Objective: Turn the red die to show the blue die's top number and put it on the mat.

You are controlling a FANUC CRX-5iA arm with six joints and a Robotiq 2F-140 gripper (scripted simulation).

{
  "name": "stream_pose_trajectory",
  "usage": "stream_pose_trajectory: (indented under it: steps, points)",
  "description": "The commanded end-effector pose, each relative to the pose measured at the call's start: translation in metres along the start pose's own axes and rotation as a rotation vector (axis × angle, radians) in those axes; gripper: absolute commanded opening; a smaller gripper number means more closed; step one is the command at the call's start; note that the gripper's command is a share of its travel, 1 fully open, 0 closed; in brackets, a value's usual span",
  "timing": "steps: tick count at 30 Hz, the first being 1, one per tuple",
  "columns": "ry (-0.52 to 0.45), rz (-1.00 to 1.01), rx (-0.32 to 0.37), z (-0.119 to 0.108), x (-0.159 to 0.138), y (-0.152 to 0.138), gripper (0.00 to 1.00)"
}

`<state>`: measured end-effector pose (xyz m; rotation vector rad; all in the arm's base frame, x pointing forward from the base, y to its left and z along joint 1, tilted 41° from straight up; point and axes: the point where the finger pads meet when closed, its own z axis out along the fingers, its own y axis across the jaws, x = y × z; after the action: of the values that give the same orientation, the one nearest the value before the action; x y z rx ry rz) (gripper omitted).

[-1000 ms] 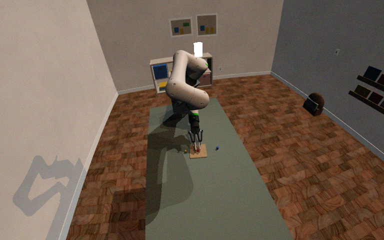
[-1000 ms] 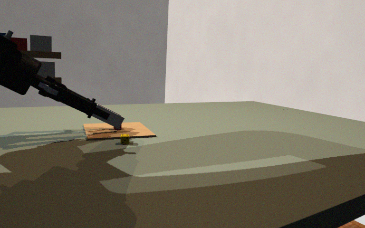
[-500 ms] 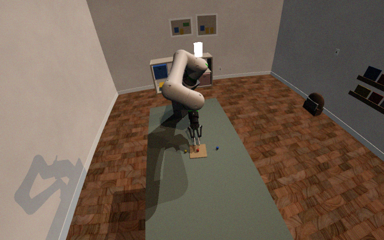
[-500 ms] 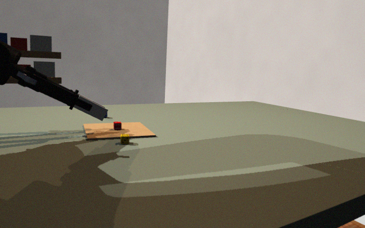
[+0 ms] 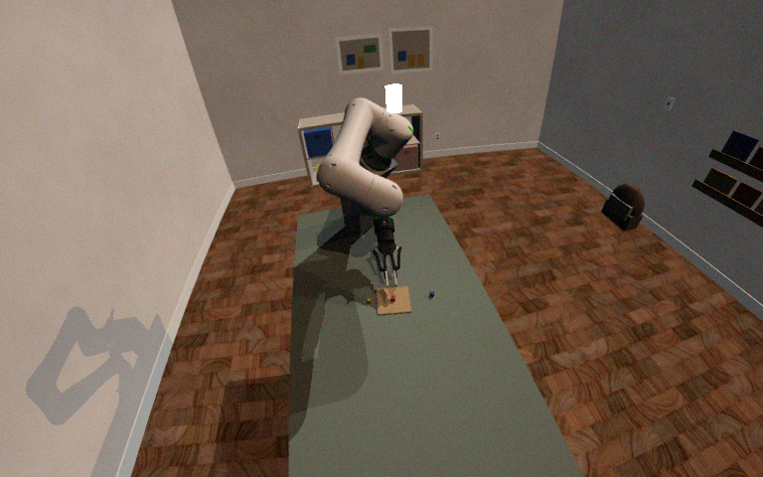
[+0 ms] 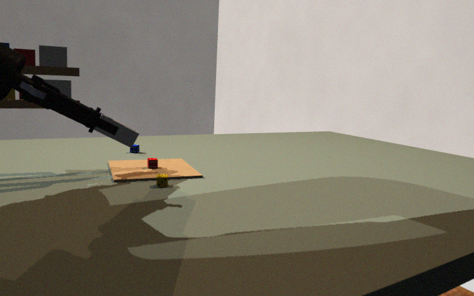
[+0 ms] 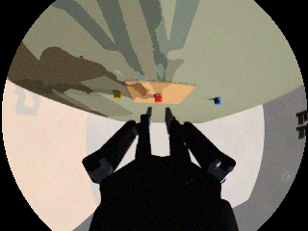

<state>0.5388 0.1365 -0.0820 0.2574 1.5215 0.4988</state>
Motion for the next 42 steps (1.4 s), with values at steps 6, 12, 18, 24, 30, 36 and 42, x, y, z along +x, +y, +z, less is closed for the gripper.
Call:
stream_pose_trajectory:
  steps: [6,12,18,24,30,36,42]
  points:
    - [0.001,0.000,-0.001,-0.013,-0.023,0.000,0.19]
    - [0.001,0.000,-0.001,-0.021,-0.039,0.000,0.19]
    - [0.001,0.000,-0.001,-0.022,-0.041,0.000,0.19]
    - [0.016,0.001,-0.001,-0.020,-0.042,0.000,0.19]
    - [0.102,0.002,-0.001,-0.017,-0.048,0.000,0.19]
    - [0.249,0.000,-0.001,-0.012,-0.056,0.000,0.19]
    - [0.366,0.006,-0.011,-0.007,-0.063,0.003,0.19]
